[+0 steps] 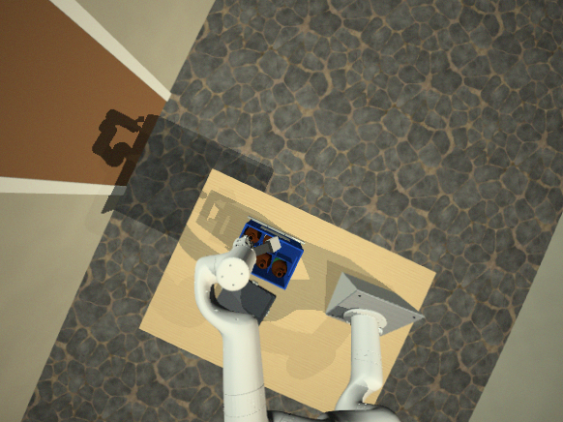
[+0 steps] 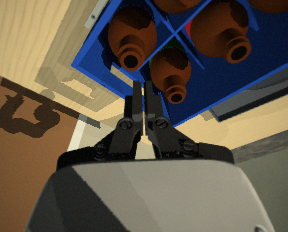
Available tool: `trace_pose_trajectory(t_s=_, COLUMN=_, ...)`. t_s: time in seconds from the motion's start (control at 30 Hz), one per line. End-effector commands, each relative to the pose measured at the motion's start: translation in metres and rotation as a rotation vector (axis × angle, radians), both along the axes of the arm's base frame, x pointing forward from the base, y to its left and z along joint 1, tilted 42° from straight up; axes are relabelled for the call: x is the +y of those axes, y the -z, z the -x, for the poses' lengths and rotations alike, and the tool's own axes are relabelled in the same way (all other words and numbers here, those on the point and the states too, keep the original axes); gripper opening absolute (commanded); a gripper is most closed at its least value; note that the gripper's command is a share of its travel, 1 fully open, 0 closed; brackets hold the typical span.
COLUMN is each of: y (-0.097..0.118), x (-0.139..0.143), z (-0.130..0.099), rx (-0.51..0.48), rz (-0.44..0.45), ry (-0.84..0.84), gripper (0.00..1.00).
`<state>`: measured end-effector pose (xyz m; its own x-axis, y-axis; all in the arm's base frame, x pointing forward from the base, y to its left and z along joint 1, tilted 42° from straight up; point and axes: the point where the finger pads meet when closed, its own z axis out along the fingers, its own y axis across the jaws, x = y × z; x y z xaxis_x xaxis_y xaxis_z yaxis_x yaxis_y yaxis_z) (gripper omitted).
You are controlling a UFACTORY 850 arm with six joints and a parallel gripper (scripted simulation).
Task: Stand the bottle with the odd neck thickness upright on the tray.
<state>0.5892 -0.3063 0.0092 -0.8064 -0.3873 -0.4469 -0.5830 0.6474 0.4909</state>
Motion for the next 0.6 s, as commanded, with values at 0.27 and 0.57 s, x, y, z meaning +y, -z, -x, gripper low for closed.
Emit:
trace_pose_trajectory(t_s=0.27, y=0.0054, x=-0.0086, z=-0.0093, rx=0.007, rz=-0.008, ry=-0.007, gripper=0.65)
trace_pose_trajectory(t_s=0.57, y=0.0054, x=-0.0086, z=-0.0093, rx=0.007, rz=-0.008, ry=-0.007, gripper=0.65)
